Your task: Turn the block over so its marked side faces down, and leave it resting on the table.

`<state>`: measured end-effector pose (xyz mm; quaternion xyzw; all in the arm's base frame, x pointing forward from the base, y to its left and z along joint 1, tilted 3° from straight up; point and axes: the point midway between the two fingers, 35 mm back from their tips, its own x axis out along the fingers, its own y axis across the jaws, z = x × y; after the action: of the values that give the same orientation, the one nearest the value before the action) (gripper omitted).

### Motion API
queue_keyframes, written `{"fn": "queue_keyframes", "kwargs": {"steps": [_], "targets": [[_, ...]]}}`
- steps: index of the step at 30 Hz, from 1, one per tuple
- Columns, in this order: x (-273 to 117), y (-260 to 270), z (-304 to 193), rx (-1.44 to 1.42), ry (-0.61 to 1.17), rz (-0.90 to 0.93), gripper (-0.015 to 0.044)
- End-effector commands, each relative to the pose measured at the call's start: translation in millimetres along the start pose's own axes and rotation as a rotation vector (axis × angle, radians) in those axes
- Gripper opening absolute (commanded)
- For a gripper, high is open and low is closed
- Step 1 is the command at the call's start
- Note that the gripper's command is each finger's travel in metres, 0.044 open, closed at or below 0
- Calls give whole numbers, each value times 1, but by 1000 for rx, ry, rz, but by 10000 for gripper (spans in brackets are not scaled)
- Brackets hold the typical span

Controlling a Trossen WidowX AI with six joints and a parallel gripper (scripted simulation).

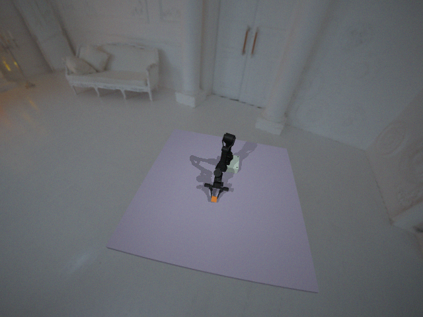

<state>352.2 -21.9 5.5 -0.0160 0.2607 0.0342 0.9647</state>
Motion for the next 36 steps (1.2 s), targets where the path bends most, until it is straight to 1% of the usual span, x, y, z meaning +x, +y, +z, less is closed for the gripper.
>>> {"fn": "queue_keyframes", "kwargs": {"steps": [1,9,22,36], "targets": [[-6,2,-7,6,-36,6,0],[-12,3,-5,4,-97,7,0],[-12,3,-5,4,-99,7,0],[-12,3,-5,4,-99,7,368]]}}
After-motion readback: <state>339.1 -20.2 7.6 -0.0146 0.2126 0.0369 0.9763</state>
